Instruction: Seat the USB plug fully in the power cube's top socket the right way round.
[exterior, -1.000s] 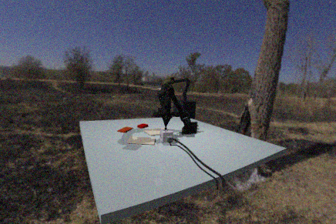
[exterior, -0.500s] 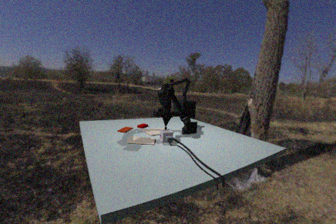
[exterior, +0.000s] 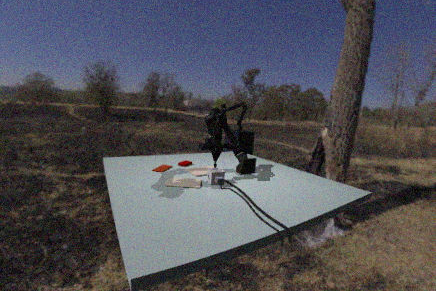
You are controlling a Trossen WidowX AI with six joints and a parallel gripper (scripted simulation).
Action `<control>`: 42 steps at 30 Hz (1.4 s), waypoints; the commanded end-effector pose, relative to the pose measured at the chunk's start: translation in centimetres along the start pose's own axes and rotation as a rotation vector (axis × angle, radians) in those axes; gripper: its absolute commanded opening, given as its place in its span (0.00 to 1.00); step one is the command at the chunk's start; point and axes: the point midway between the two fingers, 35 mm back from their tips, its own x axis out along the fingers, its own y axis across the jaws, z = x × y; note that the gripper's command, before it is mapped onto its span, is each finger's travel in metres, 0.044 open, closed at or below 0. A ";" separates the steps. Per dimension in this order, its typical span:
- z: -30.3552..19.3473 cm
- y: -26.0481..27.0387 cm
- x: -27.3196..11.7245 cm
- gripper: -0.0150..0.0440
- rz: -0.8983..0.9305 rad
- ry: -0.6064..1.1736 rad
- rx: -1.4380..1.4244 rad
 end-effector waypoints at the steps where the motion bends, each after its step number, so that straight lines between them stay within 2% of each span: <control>1: -0.1 0.0 -0.3 0.25 -0.001 0.004 0.006; 23: 0.0 0.0 -1.5 0.25 0.000 0.003 -0.011; 42: 0.0 0.0 -1.4 0.25 0.002 0.002 -0.483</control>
